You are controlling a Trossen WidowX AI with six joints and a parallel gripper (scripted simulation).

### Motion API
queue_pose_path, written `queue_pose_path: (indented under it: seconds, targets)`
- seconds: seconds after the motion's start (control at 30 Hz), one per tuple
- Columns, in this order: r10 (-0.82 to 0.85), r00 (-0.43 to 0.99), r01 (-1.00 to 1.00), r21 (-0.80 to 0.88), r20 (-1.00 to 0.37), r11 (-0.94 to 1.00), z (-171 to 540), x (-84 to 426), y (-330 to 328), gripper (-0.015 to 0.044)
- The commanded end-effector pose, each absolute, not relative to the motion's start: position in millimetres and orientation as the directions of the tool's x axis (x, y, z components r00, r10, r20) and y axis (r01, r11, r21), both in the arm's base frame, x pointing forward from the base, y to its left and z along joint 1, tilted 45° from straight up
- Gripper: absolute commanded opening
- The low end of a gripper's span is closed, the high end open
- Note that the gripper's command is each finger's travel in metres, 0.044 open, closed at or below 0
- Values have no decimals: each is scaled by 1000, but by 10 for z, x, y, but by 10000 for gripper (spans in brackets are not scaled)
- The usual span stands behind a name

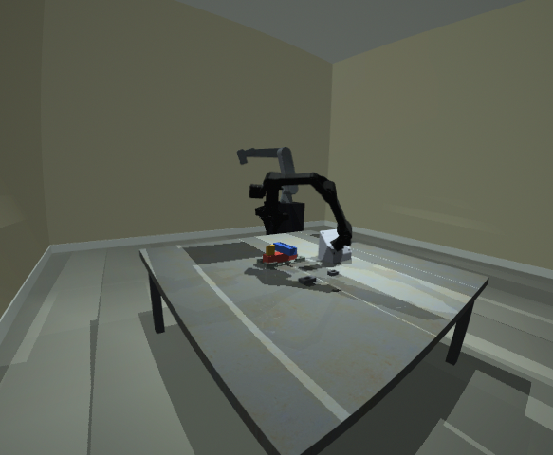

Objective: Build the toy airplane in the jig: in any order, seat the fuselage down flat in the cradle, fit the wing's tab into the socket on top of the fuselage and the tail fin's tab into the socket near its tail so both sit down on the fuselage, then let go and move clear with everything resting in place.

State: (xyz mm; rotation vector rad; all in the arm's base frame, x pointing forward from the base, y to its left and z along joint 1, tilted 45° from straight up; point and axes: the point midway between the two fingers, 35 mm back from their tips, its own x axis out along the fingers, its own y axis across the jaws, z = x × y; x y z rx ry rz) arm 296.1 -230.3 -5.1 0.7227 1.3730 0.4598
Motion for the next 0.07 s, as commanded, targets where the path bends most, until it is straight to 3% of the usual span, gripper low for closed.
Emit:
queue_pose_path:
  seconds: [0.0, 0.03]
  targets:
    - [679, 160, 110, 696, -717, 709, -43, 2959, -2310, 260]
    - [679, 160, 110, 696, -717, 709, -43, 2959, -2310, 260]
